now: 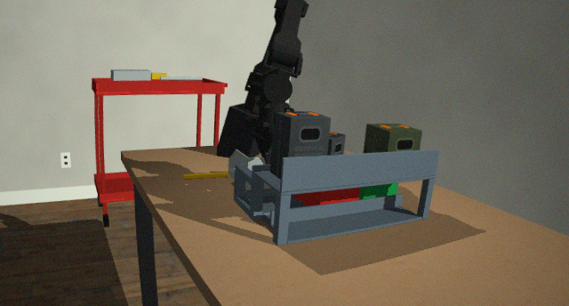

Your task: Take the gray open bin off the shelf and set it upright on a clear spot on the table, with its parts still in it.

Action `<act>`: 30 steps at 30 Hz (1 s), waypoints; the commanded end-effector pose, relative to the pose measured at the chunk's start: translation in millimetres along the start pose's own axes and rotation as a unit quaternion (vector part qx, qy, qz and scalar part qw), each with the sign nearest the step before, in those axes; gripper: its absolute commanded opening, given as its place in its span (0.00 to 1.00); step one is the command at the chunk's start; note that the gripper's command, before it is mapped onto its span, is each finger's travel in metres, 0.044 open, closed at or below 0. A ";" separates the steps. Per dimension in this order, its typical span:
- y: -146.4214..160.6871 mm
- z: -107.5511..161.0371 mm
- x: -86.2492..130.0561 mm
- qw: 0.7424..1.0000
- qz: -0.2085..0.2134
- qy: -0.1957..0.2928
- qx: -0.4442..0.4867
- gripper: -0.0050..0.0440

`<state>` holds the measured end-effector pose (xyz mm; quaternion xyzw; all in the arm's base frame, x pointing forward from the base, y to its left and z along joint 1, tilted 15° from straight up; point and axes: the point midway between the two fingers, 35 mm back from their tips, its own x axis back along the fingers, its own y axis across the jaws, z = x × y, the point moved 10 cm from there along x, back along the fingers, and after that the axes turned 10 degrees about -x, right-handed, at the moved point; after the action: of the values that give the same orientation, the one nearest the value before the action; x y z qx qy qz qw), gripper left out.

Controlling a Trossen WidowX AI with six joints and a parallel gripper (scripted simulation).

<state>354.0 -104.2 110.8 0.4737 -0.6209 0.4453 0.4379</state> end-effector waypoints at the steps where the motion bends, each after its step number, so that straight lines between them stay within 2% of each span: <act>1: -3.8 -1.1 13.4 1.000 0.018 0.004 0.003 0.10; 12: -3.8 -1.1 13.4 1.000 0.018 0.004 0.003 0.10; 17: 11.8 1.4 9.8 1.000 0.018 0.004 0.003 0.10; 29: 11.8 1.4 9.8 1.000 0.018 0.004 0.003 0.10; 30: 11.9 1.5 3.6 1.000 0.013 0.003 0.001 0.10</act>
<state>339.7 -104.0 105.1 0.4731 -0.6215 0.4429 0.4402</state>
